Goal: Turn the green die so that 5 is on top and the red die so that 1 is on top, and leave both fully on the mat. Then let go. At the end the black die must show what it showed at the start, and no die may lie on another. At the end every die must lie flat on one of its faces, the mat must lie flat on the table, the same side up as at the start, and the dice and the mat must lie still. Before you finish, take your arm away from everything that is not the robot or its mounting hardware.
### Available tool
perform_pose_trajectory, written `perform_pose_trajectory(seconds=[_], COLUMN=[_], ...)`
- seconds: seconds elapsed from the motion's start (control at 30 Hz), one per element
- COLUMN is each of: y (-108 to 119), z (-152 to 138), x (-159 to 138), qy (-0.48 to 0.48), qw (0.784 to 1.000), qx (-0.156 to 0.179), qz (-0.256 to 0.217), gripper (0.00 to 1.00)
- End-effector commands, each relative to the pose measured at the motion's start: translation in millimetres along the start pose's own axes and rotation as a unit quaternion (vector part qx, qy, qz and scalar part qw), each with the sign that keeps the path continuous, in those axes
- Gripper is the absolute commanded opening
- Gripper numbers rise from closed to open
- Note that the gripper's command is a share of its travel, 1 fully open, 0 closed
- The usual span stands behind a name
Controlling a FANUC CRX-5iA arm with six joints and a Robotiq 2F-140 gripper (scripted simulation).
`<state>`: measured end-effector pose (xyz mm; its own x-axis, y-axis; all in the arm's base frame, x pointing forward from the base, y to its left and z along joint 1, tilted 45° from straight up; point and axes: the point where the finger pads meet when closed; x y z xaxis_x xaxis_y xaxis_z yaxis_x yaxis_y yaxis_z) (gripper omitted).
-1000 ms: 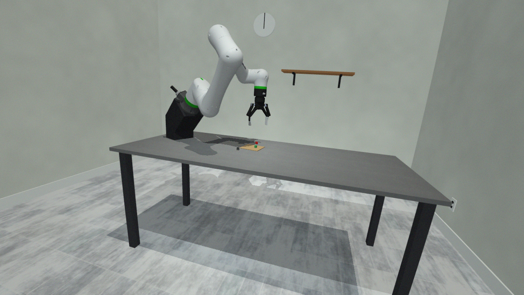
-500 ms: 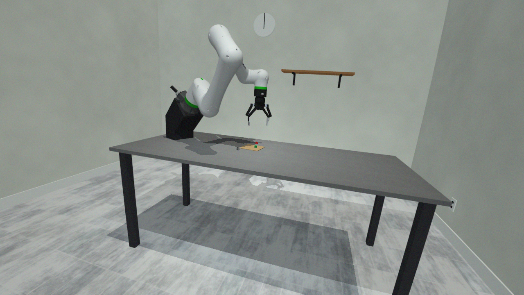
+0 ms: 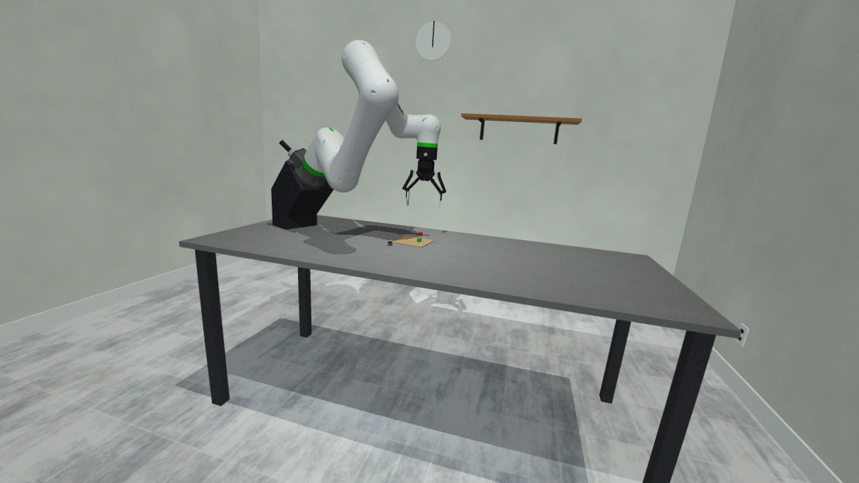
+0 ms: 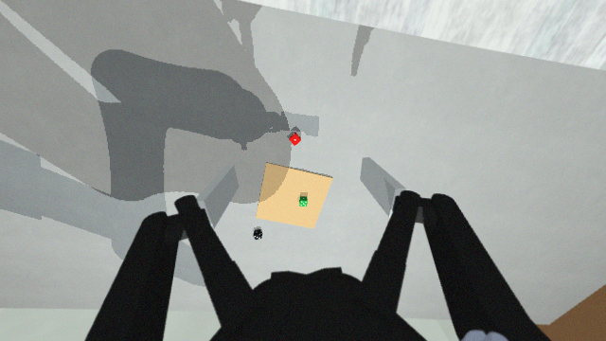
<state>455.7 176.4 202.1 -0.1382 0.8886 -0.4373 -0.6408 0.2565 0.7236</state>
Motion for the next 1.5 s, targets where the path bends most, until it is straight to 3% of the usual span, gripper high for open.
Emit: perform_pose_trajectory(seconds=[0.0, 0.3, 0.37, 0.77, 0.83, 0.9, 1.1, 1.33, 1.4, 1.47], y=[-2, -3, -5, -8, -8, -9, -11, -13, -13, -15], z=[0, 0, 0, 0, 0, 0, 0, 0, 0, 0], x=[0, 1, 1, 1, 1, 1, 2, 2, 2, 2], qy=[-0.087, -0.175, -0.240, -0.403, -0.403, -0.455, -0.518, -0.613, -0.613, -0.658], qw=[0.996, 0.985, 0.971, 0.915, 0.915, 0.891, 0.855, 0.790, 0.790, 0.753], qx=[-0.005, -0.006, -0.006, -0.007, -0.007, -0.007, -0.008, -0.008, -0.008, -0.008], qz=[-0.004, -0.004, -0.004, -0.003, -0.003, -0.003, -0.002, -0.002, -0.002, -0.001], gripper=[1.00, 1.00, 1.00, 1.00, 1.00, 1.00, 1.00, 1.00, 1.00, 1.00])
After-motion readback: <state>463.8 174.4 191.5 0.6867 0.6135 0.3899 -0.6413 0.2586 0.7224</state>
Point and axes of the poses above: the point where the finger pads meet when closed, its own y axis back along the fingers, its own z axis across the jaws, x = y × z, and after that the axes turned 7 degrees about y, right-handed
